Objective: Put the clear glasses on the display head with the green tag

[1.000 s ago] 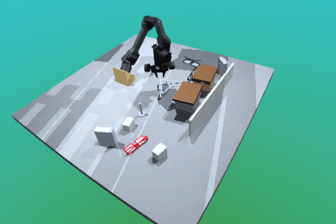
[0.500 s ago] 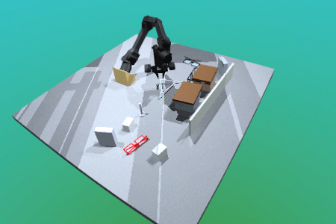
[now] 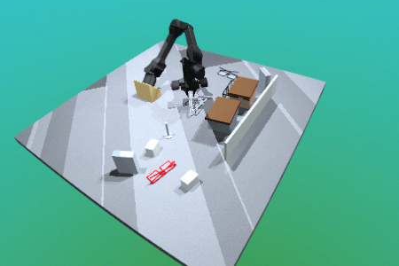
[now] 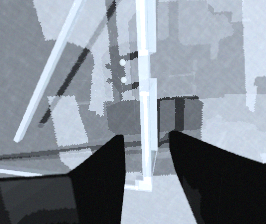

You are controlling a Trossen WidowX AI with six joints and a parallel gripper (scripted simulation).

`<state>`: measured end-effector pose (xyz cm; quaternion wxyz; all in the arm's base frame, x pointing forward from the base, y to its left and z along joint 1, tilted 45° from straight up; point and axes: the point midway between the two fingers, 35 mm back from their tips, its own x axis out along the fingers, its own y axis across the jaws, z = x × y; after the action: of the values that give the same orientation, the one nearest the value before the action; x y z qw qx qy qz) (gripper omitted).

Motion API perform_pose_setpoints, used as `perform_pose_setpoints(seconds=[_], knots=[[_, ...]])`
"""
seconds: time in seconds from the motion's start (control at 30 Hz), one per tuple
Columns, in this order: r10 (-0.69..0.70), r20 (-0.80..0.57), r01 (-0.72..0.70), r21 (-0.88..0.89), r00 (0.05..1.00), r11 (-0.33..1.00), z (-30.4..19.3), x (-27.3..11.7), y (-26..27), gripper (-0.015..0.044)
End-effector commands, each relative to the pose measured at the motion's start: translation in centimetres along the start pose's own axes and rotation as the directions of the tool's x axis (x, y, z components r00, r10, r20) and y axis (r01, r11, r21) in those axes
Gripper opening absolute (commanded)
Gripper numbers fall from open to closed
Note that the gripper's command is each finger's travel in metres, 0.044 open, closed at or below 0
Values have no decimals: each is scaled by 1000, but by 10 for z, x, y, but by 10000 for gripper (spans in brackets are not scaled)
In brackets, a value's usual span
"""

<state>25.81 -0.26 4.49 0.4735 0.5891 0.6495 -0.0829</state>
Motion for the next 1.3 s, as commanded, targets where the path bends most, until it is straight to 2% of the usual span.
perform_pose_setpoints(seconds=[0.0, 0.5, 0.9, 1.27], knots=[[2, -4, -2, 6, 1000, 1000, -1, 7, -1, 120], [4, -7, -4, 6, 1000, 1000, -3, 31, -4, 120], [4, -7, -4, 6, 1000, 1000, -4, 32, 2, 120], [0, -7, 0, 4, 1000, 1000, -4, 32, -2, 47]])
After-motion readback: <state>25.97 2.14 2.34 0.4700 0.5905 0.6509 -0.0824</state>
